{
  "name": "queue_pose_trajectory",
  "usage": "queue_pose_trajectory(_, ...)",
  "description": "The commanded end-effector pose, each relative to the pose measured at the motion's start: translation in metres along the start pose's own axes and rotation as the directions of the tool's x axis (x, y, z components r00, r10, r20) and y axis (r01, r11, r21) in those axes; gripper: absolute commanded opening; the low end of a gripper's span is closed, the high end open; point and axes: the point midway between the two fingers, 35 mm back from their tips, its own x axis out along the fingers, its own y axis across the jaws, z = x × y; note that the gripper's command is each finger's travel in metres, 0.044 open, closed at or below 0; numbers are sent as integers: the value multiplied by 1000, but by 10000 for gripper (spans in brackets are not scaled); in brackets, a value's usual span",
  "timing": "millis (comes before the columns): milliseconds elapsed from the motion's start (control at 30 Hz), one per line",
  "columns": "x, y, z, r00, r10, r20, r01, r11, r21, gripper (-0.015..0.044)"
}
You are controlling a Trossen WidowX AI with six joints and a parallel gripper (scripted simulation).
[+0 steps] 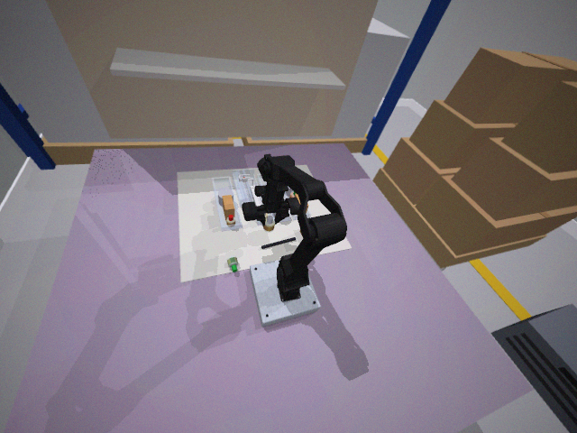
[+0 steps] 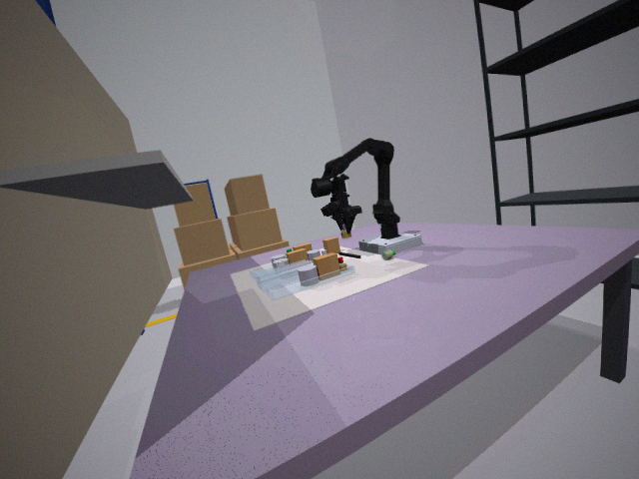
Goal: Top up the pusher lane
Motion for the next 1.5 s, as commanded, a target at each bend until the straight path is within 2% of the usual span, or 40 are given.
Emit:
queue_pose_trajectory(0,9,-3,15,1000,-4,-5,4,1000,-3,0)
queue_pose_trajectory(400,34,-11,58,1000,-3,1,3,1000,-19,0)
queue_pose_trajectory(800,58,-11,58,1000,-3,1,3,1000,-19,0)
queue_pose_trajectory(1467,58,-11,66,1000,-3,2,3,1000,-19,0)
